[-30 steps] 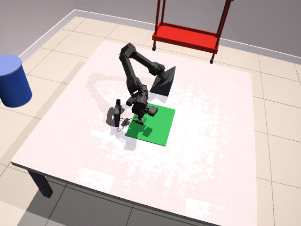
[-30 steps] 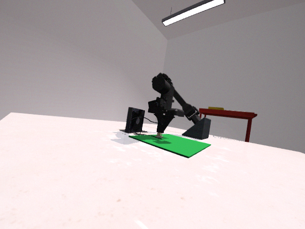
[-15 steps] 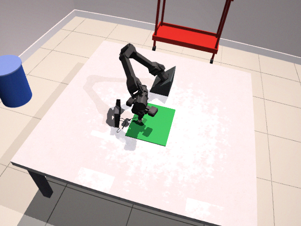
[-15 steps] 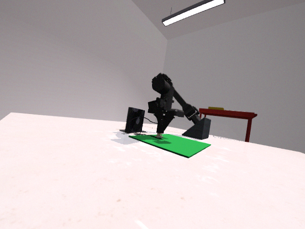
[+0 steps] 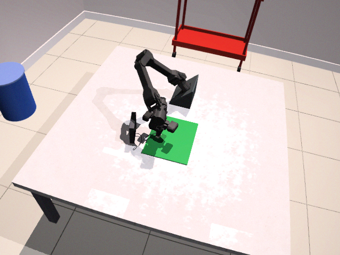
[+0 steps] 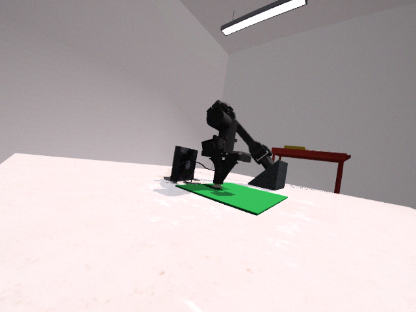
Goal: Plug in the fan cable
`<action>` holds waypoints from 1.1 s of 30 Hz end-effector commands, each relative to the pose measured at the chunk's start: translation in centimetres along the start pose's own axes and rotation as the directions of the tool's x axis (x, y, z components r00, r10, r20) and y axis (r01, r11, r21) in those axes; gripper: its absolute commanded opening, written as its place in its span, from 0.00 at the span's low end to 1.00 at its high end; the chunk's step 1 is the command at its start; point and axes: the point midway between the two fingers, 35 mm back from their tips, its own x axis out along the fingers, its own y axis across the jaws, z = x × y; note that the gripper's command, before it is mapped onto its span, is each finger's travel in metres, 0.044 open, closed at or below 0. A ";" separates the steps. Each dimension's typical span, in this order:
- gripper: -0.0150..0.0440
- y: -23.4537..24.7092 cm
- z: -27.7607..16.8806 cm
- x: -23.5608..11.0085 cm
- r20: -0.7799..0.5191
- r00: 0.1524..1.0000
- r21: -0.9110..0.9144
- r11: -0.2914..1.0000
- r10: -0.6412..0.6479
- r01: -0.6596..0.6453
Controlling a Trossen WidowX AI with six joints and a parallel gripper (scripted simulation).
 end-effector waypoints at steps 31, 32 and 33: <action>0.69 0.1 0.0 -5.0 -0.004 1.000 -0.003 1.000 -0.001 0.001; 0.69 0.1 0.0 -5.0 -0.004 1.000 -0.003 1.000 -0.001 0.001; 0.69 0.1 0.0 -5.0 -0.004 1.000 -0.003 1.000 -0.001 0.001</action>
